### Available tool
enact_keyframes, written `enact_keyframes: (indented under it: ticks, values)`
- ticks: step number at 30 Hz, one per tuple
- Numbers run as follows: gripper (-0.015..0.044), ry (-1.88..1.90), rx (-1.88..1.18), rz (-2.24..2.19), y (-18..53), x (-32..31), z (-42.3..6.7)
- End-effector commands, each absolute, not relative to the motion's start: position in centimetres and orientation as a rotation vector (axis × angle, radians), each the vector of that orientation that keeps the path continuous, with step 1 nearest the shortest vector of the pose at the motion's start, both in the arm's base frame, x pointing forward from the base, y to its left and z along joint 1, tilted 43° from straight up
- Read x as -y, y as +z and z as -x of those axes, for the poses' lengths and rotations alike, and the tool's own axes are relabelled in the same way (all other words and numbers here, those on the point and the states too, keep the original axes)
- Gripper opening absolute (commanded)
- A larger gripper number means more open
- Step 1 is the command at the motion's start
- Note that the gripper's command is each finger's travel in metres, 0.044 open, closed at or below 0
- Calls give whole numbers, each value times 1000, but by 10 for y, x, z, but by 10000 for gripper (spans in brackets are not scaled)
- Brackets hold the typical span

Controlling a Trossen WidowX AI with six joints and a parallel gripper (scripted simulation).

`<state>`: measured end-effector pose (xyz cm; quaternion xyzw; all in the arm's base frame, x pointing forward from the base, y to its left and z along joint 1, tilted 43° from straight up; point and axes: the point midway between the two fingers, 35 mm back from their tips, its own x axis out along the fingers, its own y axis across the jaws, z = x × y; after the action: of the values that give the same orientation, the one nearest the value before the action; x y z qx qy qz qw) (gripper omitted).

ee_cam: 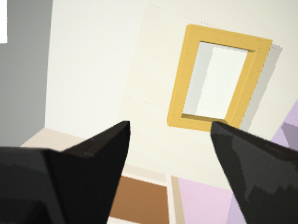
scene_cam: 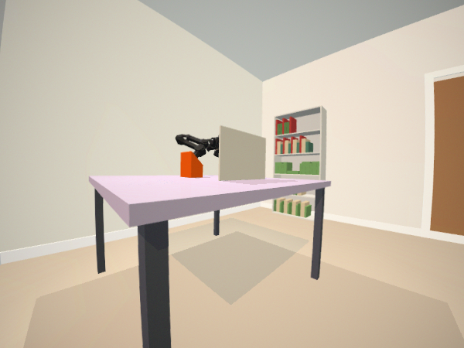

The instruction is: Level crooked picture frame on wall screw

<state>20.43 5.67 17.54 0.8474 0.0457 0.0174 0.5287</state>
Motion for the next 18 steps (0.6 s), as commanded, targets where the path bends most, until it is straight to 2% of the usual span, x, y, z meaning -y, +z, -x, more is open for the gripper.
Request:
enact_keyframes:
  ticks: [1,18]
  values:
    - [260,38,-105,-2019,175,-56,-204]
    - [260,40,-109,-2056,175,-65,-219]
